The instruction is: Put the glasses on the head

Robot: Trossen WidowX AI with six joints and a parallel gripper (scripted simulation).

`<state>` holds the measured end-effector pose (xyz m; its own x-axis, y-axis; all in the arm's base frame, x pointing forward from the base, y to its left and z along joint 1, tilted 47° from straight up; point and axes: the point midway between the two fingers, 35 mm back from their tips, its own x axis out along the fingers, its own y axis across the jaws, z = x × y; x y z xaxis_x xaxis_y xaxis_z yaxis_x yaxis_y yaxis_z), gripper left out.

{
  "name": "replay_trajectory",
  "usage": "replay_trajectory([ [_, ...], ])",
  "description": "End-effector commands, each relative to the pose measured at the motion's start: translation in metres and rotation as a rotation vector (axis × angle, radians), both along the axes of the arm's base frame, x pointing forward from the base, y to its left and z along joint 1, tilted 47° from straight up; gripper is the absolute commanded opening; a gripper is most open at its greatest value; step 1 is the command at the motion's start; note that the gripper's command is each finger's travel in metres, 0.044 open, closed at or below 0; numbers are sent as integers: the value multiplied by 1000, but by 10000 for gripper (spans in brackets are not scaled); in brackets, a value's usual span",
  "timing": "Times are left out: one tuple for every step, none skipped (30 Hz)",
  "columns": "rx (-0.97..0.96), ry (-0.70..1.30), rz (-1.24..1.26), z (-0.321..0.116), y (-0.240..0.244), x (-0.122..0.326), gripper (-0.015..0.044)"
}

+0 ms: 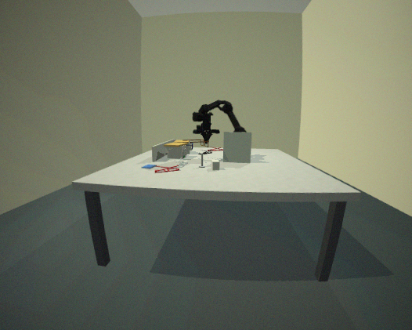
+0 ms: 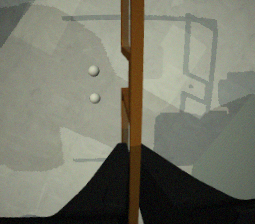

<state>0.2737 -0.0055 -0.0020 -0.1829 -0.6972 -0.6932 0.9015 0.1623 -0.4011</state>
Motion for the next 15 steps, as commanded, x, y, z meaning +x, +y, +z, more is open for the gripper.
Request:
replay_trajectory([
  [-29,-102,-109,-3,3,0,0],
  [-35,-126,-133,-4,4,0,0],
  [-41,-149,-156,-4,5,0,0],
  [-47,-172,-179,-5,5,0,0],
  [-53,-195,-202,-5,6,1,0],
  [-59,-218,-225,-5,6,1,0],
  [-65,-242,-248,-6,7,1,0],
  [-71,-265,-271,-6,7,1,0],
  [-78,-288,-294,-6,8,1,0],
  [-84,-311,-317,-7,8,1,0],
  [-90,-335,-340,-7,9,1,0],
  [-96,-358,-364,-7,9,1,0],
  [-102,-381,-387,-8,10,1,0],
  [-103,-384,-390,-8,10,1,0],
  [-105,-391,-397,-8,10,1,0],
])
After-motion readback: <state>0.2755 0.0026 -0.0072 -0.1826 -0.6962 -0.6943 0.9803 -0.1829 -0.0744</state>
